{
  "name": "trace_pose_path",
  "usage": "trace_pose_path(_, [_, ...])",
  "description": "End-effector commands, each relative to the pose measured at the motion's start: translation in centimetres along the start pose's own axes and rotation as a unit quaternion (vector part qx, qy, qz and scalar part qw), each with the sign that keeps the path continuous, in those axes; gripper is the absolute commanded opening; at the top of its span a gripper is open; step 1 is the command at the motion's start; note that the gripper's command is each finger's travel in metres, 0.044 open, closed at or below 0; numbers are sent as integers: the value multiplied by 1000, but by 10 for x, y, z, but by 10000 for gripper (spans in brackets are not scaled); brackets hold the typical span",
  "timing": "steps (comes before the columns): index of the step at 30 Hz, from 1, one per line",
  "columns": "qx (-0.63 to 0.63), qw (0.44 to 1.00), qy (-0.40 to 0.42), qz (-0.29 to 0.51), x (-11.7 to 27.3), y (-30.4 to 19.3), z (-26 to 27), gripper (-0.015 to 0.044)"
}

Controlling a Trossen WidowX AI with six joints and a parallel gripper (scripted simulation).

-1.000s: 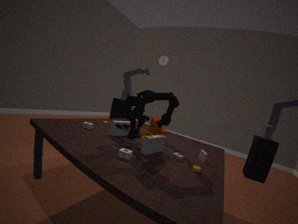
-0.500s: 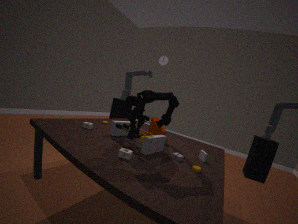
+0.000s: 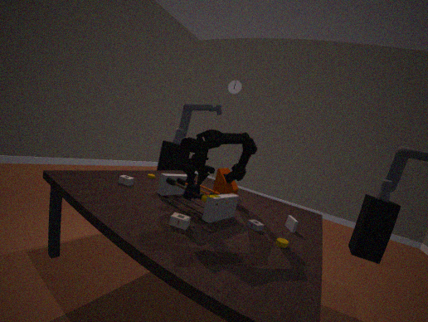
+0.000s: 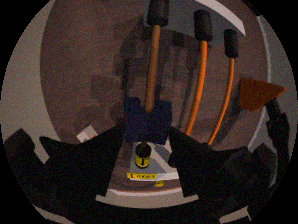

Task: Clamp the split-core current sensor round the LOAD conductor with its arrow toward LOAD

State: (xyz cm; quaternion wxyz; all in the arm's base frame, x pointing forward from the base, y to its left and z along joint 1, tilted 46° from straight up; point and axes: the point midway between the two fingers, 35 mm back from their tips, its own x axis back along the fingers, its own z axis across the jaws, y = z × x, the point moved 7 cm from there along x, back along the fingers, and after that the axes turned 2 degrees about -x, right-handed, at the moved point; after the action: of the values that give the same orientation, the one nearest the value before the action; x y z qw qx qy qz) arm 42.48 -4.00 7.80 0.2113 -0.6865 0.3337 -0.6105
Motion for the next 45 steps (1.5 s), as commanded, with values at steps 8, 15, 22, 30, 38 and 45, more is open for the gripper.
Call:
trace_pose_path(8, [1,1000,1,0,1,0,0,0])
trace_pose_path(15, [1,1000,1,0,1,0,0,158])
trace_pose_path(22, [1,1000,1,0,1,0,0,341])
trace_pose_path(30, [1,1000,1,0,1,0,0,440])
trace_pose_path(38, [-2,1000,3,3,-35,1,-1,440])
trace_pose_path(45, [-2,1000,4,3,-39,1,-1,440])
